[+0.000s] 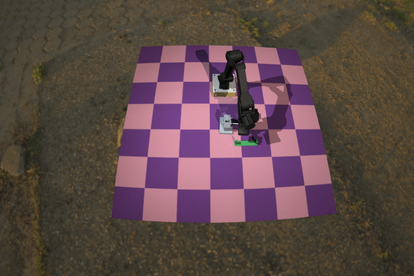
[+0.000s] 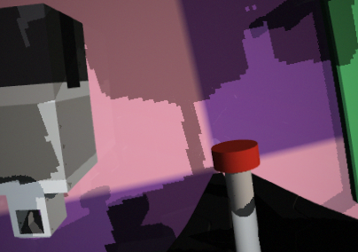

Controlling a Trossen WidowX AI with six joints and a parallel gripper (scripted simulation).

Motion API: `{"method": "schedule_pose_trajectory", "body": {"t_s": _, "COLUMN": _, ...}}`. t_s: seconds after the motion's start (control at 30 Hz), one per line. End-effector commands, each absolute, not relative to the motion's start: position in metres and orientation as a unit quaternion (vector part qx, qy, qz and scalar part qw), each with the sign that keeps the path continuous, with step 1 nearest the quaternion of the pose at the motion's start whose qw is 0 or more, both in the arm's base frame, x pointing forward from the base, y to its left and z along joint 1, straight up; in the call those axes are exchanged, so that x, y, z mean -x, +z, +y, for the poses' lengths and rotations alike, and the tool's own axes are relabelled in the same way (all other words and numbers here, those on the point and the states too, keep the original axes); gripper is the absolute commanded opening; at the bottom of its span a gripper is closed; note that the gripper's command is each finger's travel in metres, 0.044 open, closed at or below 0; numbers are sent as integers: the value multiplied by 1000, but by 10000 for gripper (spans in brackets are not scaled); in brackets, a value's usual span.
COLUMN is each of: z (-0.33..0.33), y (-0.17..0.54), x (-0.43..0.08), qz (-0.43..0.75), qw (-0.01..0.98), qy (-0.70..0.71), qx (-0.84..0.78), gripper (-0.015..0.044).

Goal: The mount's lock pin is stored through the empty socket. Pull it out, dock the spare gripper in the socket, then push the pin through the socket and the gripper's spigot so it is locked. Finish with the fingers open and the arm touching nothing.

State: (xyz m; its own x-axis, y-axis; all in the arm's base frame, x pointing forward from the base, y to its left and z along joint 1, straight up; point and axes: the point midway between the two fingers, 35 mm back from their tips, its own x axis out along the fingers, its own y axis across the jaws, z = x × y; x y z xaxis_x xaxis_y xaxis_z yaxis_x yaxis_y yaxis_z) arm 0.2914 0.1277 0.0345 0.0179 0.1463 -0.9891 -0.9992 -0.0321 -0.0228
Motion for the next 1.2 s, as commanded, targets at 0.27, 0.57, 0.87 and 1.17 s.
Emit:
{"method": "schedule_pose_trajectory", "body": {"t_s": 0.27, "z": 136, "y": 39, "x": -292, "qz": 441, "qw": 535, "qy": 545, "qx": 471, "gripper": 0}}
{"method": "schedule_pose_trajectory", "body": {"t_s": 0.57, "z": 141, "y": 41, "x": -293, "qz": 443, "qw": 533, "qy": 547, "qx": 469, "gripper": 0}}
{"method": "schedule_pose_trajectory", "body": {"t_s": 0.87, "z": 147, "y": 41, "x": -293, "qz": 446, "qw": 531, "qy": 549, "qx": 467, "gripper": 0}}
{"method": "schedule_pose_trajectory", "body": {"t_s": 1.17, "z": 153, "y": 41, "x": -293, "qz": 449, "qw": 528, "qy": 550, "qx": 465, "gripper": 0}}
